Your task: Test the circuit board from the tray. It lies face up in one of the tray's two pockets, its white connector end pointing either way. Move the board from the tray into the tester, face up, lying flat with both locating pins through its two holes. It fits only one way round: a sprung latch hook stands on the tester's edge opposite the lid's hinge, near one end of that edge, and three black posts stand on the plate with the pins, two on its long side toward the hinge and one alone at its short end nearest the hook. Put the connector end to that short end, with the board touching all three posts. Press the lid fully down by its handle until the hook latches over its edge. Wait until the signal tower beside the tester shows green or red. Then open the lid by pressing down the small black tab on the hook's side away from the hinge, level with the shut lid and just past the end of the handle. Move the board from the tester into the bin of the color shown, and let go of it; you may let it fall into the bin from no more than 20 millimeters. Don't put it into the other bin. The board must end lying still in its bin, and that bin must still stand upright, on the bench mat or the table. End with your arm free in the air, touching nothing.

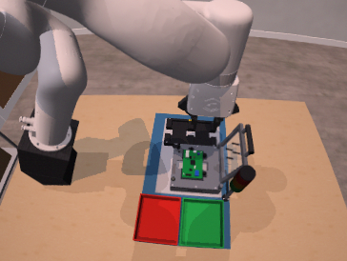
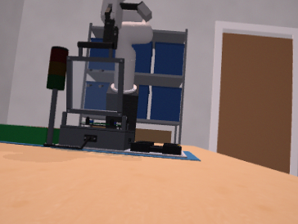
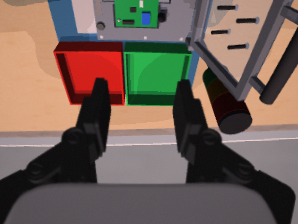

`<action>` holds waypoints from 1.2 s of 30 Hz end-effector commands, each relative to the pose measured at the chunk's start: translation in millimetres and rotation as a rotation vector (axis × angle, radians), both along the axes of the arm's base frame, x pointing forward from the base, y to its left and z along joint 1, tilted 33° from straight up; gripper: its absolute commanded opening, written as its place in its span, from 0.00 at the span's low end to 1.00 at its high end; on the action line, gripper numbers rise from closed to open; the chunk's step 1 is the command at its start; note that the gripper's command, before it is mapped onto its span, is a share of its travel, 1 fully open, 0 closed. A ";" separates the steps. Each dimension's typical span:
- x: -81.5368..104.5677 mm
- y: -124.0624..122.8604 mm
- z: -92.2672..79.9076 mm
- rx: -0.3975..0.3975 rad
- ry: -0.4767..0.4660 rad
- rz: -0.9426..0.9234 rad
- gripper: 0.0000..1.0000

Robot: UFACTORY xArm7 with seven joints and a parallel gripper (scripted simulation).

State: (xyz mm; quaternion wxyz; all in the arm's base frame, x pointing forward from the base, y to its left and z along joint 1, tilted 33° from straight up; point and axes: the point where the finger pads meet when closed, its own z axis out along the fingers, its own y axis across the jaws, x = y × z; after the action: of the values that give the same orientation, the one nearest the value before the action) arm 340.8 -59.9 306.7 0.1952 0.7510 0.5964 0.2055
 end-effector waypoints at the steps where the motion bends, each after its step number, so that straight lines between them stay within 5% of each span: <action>1: 31.2 -8.1 21.5 0.000 -0.003 0.000 0.51; 18: 106.3 -27.7 71.4 0.000 -0.003 0.000 0.51; 36: 114.4 -29.2 69.3 0.000 -0.003 0.000 0.51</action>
State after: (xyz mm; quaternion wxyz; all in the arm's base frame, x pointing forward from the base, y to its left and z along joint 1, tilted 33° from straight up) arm 452.2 -88.7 377.5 0.1953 0.7511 0.5963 0.2052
